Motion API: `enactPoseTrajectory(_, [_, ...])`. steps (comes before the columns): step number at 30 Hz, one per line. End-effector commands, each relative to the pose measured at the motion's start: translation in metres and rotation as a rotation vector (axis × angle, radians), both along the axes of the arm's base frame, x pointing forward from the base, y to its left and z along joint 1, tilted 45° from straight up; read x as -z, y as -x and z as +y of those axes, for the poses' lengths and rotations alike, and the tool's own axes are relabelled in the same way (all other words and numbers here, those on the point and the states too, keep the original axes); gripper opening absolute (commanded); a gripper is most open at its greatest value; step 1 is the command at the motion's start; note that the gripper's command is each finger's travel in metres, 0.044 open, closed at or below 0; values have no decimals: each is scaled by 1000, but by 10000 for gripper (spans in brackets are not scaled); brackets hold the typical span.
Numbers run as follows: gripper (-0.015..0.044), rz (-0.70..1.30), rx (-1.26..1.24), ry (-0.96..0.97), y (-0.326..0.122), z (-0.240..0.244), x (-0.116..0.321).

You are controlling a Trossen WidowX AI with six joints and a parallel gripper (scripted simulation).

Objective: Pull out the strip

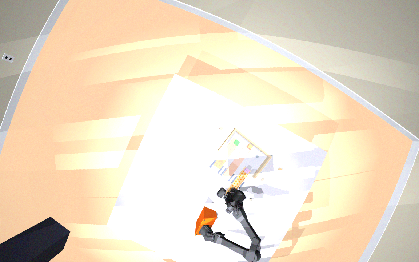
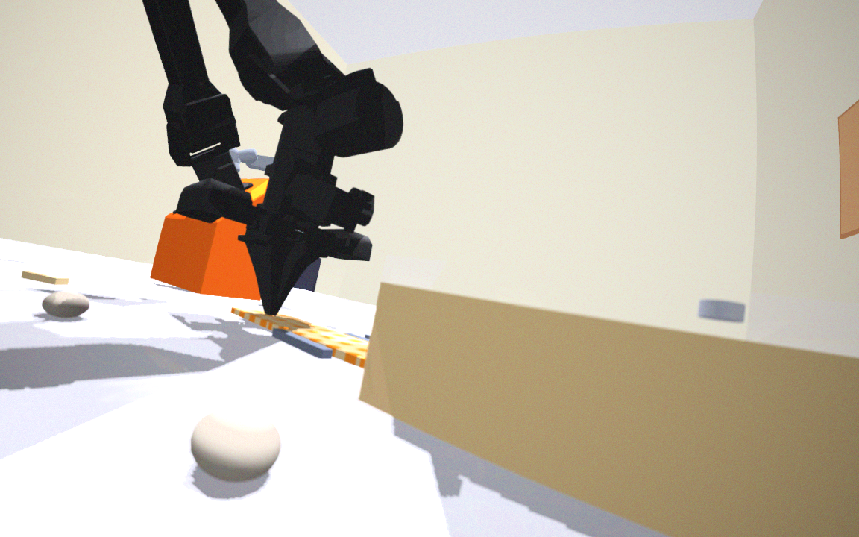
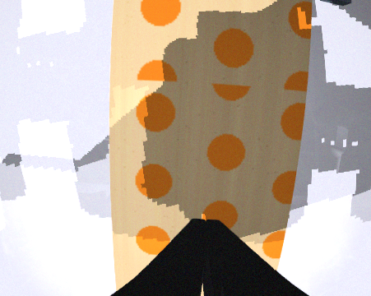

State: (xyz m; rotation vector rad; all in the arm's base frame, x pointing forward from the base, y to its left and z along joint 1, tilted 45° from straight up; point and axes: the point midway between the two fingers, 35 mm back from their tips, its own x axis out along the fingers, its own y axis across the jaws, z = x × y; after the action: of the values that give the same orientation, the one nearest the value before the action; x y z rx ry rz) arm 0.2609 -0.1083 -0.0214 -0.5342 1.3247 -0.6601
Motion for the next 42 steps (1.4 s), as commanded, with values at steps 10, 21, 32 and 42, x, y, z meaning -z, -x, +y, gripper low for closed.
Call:
enactPoseTrajectory(10, [0,31,11,-4,27,-1,8])
enactPoseTrajectory(21, [0,32,11,-4,38,-1,10])
enactPoseTrajectory(32, [0,33,11,-4,49,0,12])
enactPoseTrajectory(42, [0,34,11,-4,58,0,13])
